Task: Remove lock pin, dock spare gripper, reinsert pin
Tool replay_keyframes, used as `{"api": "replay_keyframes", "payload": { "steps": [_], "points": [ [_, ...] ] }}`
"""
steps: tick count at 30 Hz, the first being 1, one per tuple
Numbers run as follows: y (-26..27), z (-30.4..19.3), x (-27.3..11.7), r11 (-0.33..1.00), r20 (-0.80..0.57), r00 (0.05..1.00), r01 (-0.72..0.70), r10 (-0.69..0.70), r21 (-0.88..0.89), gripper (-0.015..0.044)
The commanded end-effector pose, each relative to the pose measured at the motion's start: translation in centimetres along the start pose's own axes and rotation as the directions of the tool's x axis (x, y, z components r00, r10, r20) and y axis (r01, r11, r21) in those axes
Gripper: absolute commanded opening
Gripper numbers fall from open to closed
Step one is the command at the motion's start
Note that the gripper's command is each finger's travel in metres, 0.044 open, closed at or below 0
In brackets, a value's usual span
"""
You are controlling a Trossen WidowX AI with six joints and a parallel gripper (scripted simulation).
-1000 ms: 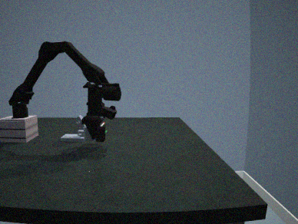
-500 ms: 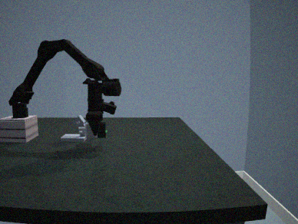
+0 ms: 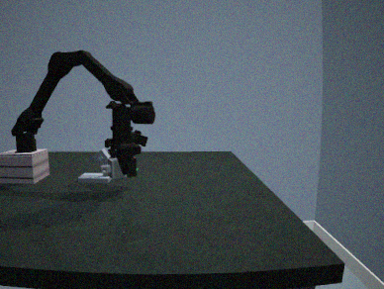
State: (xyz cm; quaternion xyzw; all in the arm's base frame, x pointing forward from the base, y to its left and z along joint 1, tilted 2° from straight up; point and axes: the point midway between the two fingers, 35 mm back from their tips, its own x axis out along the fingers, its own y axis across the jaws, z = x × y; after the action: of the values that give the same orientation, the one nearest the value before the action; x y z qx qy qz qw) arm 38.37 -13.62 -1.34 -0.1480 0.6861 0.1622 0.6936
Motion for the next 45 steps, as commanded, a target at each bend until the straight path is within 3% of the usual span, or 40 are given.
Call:
{"api": "replay_keyframes", "payload": {
  "steps": [1, 22, 45],
  "points": [
    [0.04, -0.02, -0.2, 0.994, 0.004, 1.0, 0.005, -0.005, -0.109, 0.0],
    [0.46, -0.36, -0.28, 0.808, 0.004, 1.0, 0.006, -0.004, -0.589, 0.0],
    [0.92, -0.73, -0.37, 0.361, 0.003, 1.0, 0.005, -0.004, -0.932, 0.0]
  ]
}}
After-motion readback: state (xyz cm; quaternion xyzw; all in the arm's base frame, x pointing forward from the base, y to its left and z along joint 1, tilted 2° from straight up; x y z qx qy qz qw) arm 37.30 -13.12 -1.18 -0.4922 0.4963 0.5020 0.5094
